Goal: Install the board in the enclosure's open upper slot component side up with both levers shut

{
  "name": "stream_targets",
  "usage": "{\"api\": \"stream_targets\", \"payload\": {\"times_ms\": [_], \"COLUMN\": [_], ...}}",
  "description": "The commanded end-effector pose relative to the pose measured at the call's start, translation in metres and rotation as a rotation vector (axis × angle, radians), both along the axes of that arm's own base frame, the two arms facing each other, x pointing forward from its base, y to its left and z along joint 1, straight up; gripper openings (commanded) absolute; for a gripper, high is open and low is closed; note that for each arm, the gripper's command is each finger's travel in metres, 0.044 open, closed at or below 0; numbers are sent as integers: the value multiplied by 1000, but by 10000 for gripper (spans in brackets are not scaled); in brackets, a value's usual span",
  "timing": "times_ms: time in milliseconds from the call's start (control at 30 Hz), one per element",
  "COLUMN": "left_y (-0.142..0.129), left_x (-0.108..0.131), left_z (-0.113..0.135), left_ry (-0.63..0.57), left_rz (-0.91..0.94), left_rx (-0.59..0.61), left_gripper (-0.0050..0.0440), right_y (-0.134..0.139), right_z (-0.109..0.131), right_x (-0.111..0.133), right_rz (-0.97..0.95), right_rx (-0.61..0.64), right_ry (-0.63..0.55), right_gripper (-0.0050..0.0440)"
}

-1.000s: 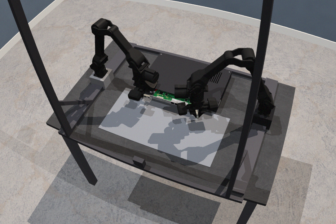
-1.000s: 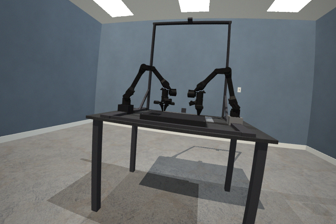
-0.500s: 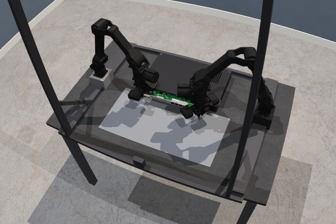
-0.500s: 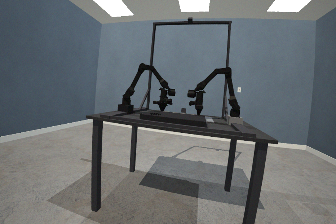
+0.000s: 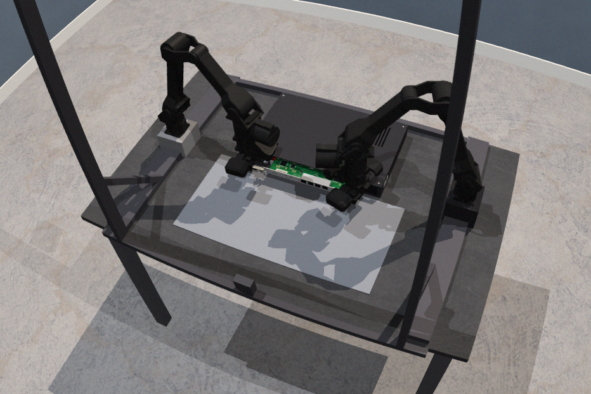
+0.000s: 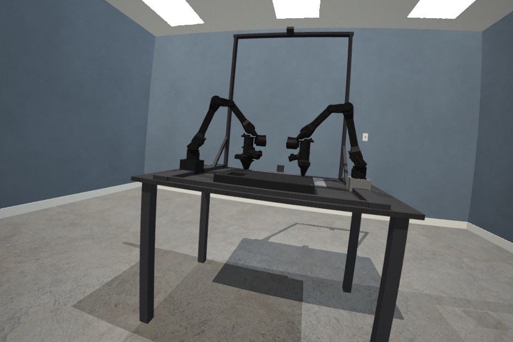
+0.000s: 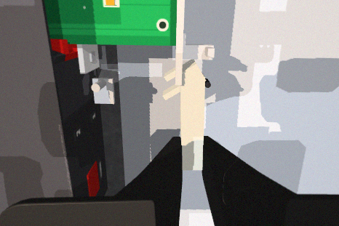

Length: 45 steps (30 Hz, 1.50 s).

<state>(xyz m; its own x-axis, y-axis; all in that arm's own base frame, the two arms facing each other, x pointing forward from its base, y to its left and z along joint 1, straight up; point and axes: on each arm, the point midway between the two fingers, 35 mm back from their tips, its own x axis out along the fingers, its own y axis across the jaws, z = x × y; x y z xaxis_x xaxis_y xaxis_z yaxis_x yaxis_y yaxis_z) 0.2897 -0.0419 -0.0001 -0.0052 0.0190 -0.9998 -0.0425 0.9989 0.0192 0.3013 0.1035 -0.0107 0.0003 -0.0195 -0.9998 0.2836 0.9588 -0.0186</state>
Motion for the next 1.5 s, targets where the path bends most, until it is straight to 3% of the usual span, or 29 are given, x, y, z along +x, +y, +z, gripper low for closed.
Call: {"api": "stream_targets", "payload": {"times_ms": [0, 300, 733, 1033, 1467], "left_y": [0, 0, 1, 29, 34], "left_x": [5, 5, 4, 2, 4], "left_z": [7, 7, 8, 9, 10], "left_ry": [-27, -27, -29, -29, -33], "left_rz": [-3, -3, -5, -4, -3], "left_rx": [-3, -3, -4, 0, 0], "left_gripper": [7, 7, 7, 7, 7], "right_y": [-1, -7, -6, -36, -38], "right_z": [8, 8, 7, 9, 8], "right_x": [0, -1, -2, -1, -1], "right_rz": [73, 246, 249, 246, 246], "right_rx": [15, 12, 11, 7, 7], "right_ry": [-17, -13, -10, -14, -11], "right_gripper": [10, 10, 10, 10, 10]}}
